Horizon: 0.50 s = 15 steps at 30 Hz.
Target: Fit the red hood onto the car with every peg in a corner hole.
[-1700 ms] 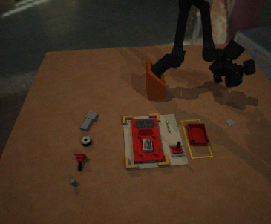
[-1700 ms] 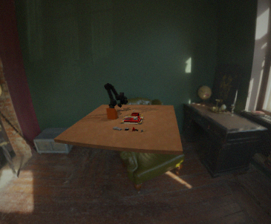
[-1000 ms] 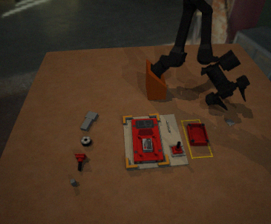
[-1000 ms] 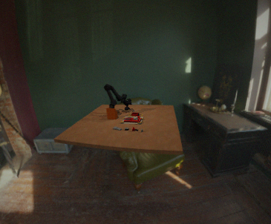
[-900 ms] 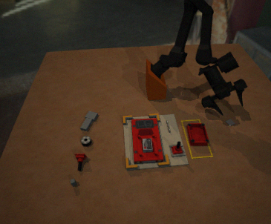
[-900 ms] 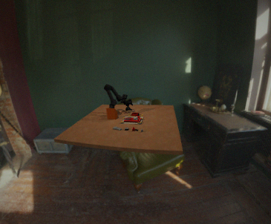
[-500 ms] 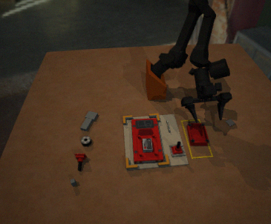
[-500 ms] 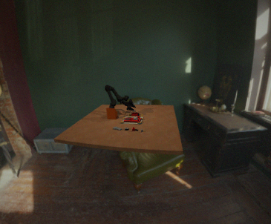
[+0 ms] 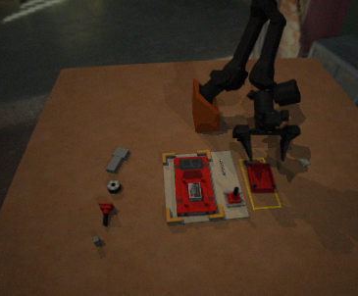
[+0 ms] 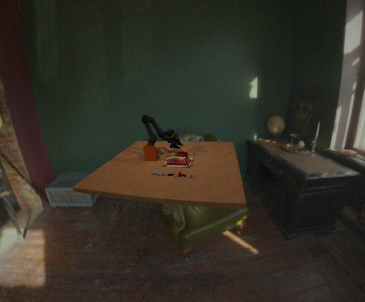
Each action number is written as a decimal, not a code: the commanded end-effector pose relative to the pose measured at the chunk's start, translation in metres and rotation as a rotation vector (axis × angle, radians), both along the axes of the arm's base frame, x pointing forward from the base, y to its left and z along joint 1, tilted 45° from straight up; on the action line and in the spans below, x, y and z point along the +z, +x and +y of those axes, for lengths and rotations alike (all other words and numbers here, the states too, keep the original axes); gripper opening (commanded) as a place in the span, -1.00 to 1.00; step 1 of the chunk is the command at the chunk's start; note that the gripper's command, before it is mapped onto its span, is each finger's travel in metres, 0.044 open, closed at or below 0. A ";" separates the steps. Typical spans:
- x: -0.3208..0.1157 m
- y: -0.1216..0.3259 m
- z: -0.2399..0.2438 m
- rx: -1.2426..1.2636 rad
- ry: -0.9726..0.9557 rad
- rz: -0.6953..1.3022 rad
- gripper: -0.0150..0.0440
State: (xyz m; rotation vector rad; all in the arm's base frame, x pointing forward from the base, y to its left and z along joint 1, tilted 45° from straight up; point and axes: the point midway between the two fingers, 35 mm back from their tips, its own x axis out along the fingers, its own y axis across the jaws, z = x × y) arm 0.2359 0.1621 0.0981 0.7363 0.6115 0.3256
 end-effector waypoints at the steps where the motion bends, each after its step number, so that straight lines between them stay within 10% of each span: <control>1: -0.002 0.001 0.001 -0.004 -0.007 -0.005 1.00; 15: -0.008 0.002 0.008 -0.004 -0.006 -0.006 1.00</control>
